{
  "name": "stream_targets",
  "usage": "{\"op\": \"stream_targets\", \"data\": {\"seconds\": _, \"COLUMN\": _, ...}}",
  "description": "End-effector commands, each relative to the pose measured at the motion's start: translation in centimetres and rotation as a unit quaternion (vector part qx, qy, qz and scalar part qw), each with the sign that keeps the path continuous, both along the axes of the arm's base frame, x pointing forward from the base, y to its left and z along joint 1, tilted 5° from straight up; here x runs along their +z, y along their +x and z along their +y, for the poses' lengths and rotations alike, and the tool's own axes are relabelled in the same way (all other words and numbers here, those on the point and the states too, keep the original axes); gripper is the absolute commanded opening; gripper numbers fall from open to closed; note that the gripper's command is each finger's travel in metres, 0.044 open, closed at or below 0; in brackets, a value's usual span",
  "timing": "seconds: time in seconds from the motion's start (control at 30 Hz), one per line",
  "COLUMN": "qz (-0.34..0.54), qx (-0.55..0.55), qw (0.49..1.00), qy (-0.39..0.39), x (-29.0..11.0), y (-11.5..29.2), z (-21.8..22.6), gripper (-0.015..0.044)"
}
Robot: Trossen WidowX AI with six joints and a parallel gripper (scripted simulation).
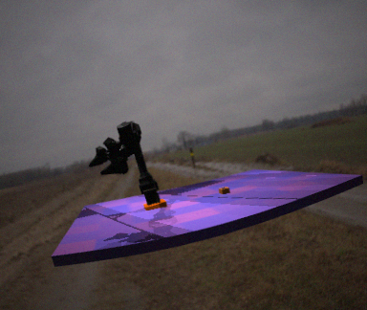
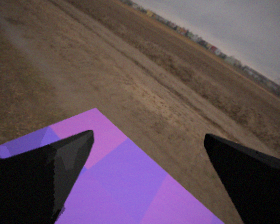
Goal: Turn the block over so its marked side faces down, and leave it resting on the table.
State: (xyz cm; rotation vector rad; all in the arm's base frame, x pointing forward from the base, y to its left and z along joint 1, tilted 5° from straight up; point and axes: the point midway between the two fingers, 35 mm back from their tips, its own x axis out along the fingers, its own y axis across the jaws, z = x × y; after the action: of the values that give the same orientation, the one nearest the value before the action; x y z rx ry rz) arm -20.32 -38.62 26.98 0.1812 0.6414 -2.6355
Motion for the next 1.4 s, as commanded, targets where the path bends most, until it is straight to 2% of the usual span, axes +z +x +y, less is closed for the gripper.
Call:
{"op": "stream_targets", "data": {"seconds": 0.0, "qz": -0.019, "qx": 0.078, "qw": 0.997, "qy": 0.015, "x": -0.7, "y": 4.7, "z": -2.6, "gripper": 0.0440}}
{"op": "stream_targets", "data": {"seconds": 0.1, "qz": -0.031, "qx": 0.131, "qw": 0.990, "qy": 0.036, "x": -1.5, "y": 8.1, "z": -4.1, "gripper": 0.0440}}
{"op": "stream_targets", "data": {"seconds": 0.33, "qz": -0.064, "qx": 0.294, "qw": 0.946, "qy": 0.122, "x": -4.7, "y": 19.4, "z": -6.6, "gripper": 0.0440}}
{"op": "stream_targets", "data": {"seconds": 0.63, "qz": -0.090, "qx": 0.483, "qw": 0.833, "qy": 0.253, "x": -9.4, "y": 34.8, "z": -3.9, "gripper": 0.0440}}
{"op": "stream_targets", "data": {"seconds": 0.83, "qz": -0.094, "qx": 0.578, "qw": 0.733, "qy": 0.345, "x": -12.4, "y": 43.8, "z": 1.4, "gripper": 0.0440}}
{"op": "stream_targets", "data": {"seconds": 1.03, "qz": -0.087, "qx": 0.649, "qw": 0.621, "qy": 0.431, "x": -14.6, "y": 51.0, "z": 9.1, "gripper": 0.0440}}
{"op": "stream_targets", "data": {"seconds": 1.2, "qz": -0.073, "qx": 0.686, "qw": 0.522, "qy": 0.502, "x": -16.1, "y": 55.1, "z": 16.6, "gripper": 0.0440}}
{"op": "stream_targets", "data": {"seconds": 1.37, "qz": -0.046, "qx": 0.700, "qw": 0.409, "qy": 0.584, "x": -17.8, "y": 57.3, "z": 25.3, "gripper": 0.0440}}
